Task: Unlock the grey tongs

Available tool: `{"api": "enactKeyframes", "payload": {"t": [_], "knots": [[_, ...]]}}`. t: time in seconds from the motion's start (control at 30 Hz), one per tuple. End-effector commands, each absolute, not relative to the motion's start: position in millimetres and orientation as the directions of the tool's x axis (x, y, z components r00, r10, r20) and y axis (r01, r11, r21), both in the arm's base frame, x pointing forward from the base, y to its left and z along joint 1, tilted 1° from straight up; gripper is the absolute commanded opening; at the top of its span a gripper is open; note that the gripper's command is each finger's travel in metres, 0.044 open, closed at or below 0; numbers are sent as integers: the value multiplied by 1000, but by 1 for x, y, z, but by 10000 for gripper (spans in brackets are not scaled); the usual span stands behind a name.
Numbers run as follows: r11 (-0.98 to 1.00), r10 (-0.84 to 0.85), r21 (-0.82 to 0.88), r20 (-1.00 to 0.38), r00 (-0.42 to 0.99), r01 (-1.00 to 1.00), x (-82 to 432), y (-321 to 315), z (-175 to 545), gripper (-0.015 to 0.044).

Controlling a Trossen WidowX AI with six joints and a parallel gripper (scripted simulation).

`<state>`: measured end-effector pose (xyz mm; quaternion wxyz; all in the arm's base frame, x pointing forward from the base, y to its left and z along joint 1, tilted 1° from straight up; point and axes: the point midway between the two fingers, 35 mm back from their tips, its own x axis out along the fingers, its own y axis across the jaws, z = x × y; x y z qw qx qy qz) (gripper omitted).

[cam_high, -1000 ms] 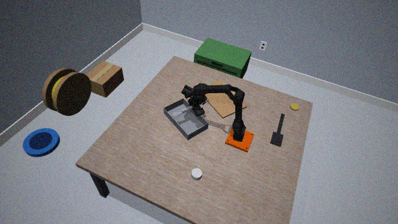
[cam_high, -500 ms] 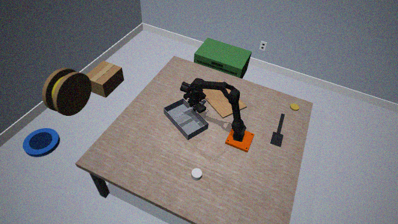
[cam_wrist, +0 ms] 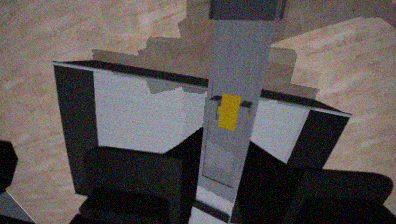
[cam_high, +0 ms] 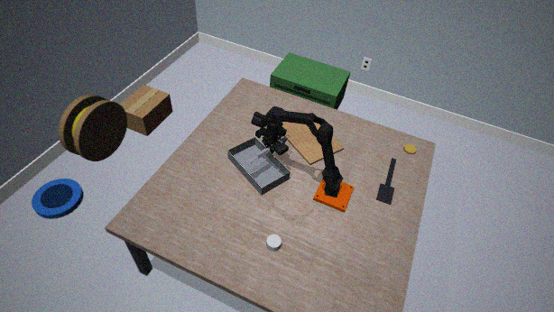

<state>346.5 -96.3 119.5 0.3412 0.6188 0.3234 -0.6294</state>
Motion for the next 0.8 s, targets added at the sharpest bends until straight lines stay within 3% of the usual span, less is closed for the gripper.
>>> {"api": "enactKeyframes", "payload": {"t": [0.0,0.77], "knots": [[-498,-31,26,-999,12,867,347,-116,130,-150],[-31,-34,13,-999,12,999,315,-219,172,-150]]}}
